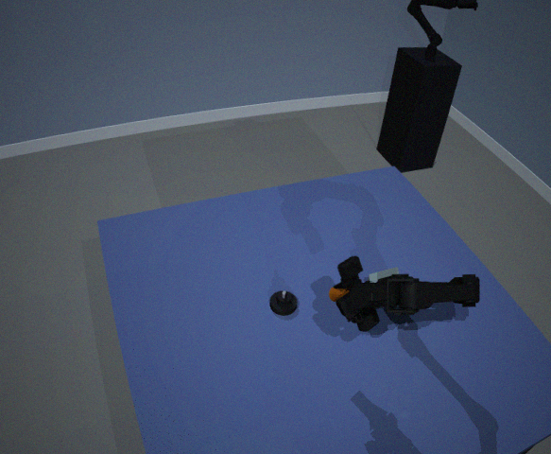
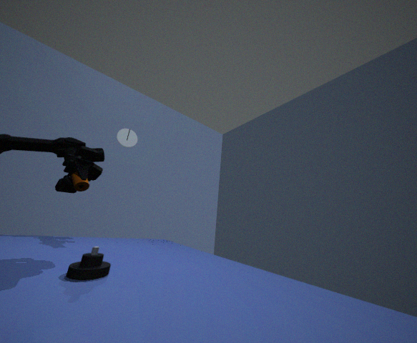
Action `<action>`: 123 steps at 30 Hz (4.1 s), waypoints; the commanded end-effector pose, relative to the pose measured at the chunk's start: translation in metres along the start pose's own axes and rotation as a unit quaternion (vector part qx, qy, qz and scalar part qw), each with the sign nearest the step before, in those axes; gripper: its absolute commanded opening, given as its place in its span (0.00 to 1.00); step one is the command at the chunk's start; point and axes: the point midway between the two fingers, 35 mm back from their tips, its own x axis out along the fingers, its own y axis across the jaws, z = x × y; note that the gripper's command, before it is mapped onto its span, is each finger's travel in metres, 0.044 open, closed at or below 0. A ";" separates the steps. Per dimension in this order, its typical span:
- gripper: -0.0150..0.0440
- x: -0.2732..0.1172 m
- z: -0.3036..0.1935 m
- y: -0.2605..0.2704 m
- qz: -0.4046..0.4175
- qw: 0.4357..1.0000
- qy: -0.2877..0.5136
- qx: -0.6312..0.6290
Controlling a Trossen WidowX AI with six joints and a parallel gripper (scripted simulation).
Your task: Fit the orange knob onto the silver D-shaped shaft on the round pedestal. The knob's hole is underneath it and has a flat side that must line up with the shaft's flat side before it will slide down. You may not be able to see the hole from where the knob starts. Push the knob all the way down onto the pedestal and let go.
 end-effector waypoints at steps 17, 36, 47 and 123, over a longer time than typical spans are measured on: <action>0.25 0.036 -0.003 0.020 0.237 0.972 0.000 0.000; 0.25 0.073 -0.003 0.043 0.387 0.922 0.001 -0.002; 0.25 0.110 0.001 0.077 0.397 0.918 0.008 -0.007; 1.00 0.123 0.003 0.087 0.414 0.910 0.022 -0.016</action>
